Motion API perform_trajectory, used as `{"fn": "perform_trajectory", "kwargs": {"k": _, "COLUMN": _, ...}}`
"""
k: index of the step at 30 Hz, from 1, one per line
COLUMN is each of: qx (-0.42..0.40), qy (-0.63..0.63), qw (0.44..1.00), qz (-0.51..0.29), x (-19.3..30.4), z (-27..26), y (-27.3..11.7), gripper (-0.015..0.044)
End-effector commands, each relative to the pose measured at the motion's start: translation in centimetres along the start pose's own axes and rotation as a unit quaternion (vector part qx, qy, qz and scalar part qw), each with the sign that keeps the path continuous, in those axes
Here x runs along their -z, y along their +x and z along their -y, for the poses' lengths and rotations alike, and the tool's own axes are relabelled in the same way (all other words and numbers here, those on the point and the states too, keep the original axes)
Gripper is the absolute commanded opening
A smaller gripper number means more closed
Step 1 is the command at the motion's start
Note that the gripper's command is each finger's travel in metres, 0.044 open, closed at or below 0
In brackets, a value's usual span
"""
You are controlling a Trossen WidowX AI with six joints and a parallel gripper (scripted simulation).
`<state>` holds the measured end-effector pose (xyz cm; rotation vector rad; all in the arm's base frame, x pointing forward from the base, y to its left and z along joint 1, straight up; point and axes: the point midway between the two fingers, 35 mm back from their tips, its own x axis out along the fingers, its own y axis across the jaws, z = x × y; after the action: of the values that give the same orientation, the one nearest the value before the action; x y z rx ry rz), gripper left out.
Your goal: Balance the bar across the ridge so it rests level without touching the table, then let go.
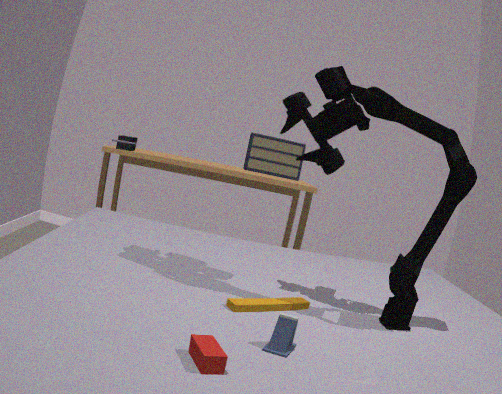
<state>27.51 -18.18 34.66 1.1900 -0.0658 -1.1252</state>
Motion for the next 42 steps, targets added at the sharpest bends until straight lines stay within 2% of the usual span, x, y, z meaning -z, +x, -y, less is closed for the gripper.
{"fn": "perform_trajectory", "kwargs": {"k": 1, "qx": 0.019, "qy": -0.075, "qw": 0.997, "qz": -0.031, "x": 2.0, "z": 0.8, "y": 0.9, "gripper": 0.0315}}
{"fn": "perform_trajectory", "kwargs": {"k": 10, "qx": 0.044, "qy": -0.246, "qw": 0.963, "qz": -0.1, "x": 5.9, "z": 2.3, "y": 2.3, "gripper": 0.0315}}
{"fn": "perform_trajectory", "kwargs": {"k": 20, "qx": 0.053, "qy": -0.421, "qw": 0.887, "qz": -0.182, "x": 10.2, "z": 4.4, "y": 3.2, "gripper": 0.0315}}
{"fn": "perform_trajectory", "kwargs": {"k": 30, "qx": 0.042, "qy": -0.572, "qw": 0.775, "qz": -0.265, "x": 14.1, "z": 6.9, "y": 3.5, "gripper": 0.0315}}
{"fn": "perform_trajectory", "kwargs": {"k": 42, "qx": 0.004, "qy": -0.711, "qw": 0.605, "qz": -0.36, "x": 18.3, "z": 10.2, "y": 3.2, "gripper": 0.0315}}
